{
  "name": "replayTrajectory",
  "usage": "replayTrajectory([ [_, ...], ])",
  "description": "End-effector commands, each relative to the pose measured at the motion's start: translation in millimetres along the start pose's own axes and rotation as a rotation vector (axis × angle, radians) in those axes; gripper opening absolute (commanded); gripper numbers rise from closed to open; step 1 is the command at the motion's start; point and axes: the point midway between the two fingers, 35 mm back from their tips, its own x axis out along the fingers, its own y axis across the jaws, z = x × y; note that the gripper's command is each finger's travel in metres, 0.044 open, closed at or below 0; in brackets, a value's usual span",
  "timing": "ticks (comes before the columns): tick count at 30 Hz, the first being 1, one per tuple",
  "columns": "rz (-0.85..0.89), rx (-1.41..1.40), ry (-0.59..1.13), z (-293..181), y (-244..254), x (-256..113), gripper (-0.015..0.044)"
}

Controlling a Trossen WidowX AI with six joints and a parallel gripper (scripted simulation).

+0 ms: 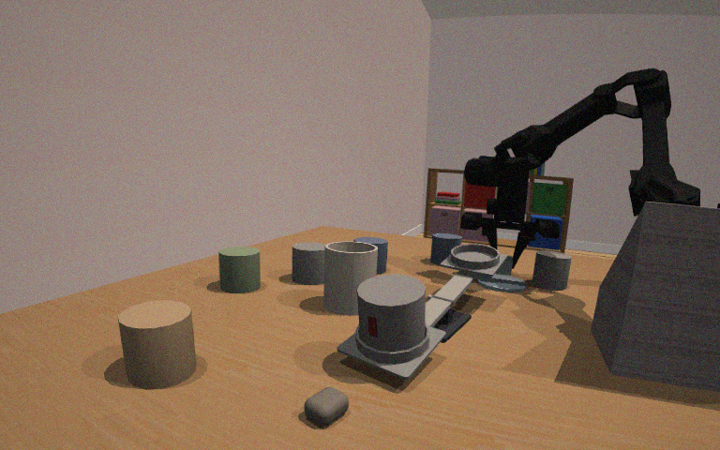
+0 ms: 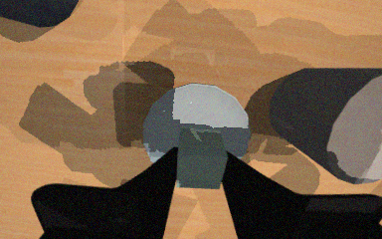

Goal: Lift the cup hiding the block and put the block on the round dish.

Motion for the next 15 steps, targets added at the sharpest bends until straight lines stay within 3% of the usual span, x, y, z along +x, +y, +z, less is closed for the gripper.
replayTrajectory([
  [1,-0.004,-0.008,0.006,-1.7,0.0,4.6,0.0],
  [13,-0.004,-0.009,0.005,-1.7,-0.2,22.3,0.0],
  [15,0.003,0.002,-0.004,1.2,0.5,16.5,0.0053],
])
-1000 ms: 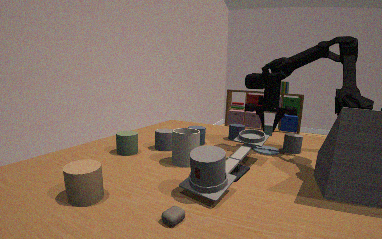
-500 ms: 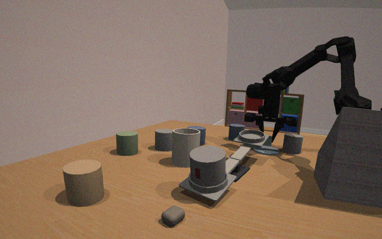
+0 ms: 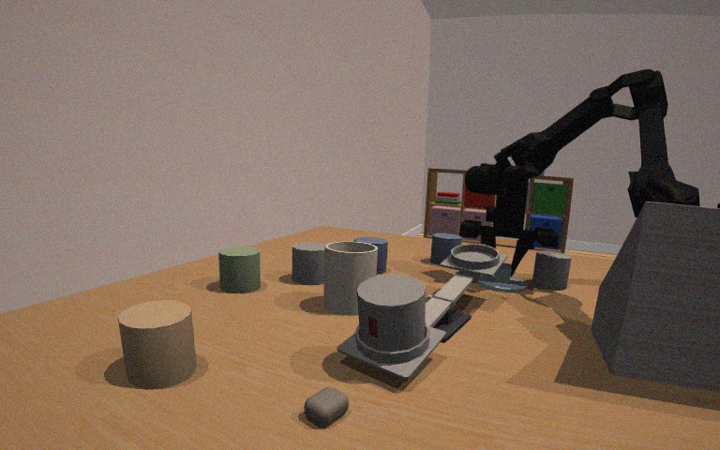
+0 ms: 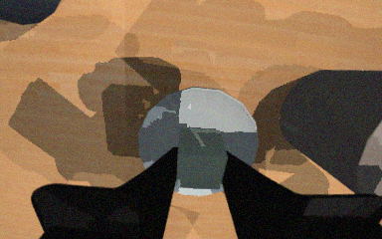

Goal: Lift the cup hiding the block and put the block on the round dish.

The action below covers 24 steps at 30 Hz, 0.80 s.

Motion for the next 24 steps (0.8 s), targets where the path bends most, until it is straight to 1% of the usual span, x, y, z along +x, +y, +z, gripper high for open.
replayTrajectory([
  [1,0.0,0.002,-0.001,0.4,0.1,-0.4,0.0079],
  [15,0.015,-0.012,-0.006,0.6,4.7,-4.0,0.044],
  [24,0.007,-0.014,0.006,-1.7,4.9,-36.8,0.044],
])
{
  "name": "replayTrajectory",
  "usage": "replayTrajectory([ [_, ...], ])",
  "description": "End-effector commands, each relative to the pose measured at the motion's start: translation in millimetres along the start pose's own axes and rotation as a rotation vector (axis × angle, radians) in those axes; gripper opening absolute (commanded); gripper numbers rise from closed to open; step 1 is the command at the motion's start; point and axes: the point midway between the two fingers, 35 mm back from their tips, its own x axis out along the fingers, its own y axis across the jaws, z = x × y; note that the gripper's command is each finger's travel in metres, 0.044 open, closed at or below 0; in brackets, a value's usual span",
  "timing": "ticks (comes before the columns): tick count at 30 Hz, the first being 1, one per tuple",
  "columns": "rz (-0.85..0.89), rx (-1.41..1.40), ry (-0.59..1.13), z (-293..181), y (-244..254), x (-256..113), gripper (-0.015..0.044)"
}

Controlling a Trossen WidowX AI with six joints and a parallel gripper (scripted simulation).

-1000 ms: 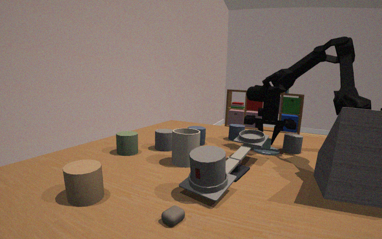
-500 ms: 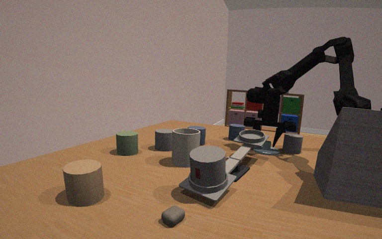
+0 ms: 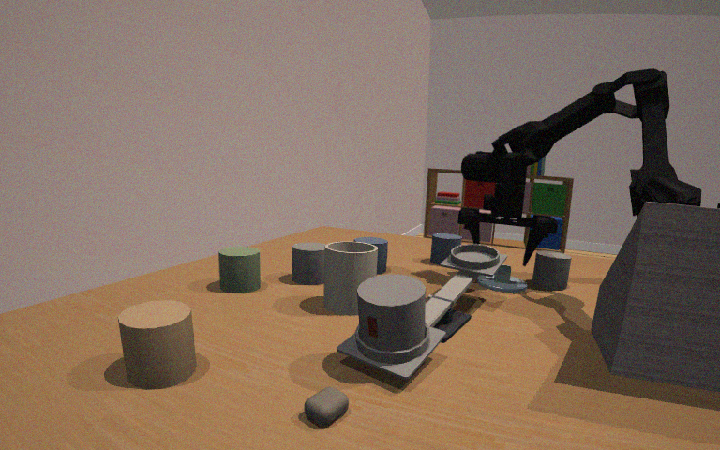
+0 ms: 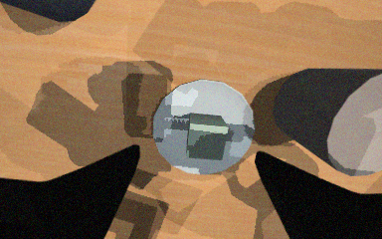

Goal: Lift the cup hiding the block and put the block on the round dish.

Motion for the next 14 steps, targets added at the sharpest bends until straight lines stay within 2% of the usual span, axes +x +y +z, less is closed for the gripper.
replayTrajectory([
  [1,-0.006,0.015,-0.001,1.4,-3.4,-21.2,0.044],
  [6,-0.012,0.017,0.001,0.9,-5.8,-32.7,0.044],
  [10,-0.009,0.008,0.002,0.4,-6.0,-64.4,0.044],
  [14,-0.009,0.008,0.002,0.4,-6.2,-66.4,0.044],
])
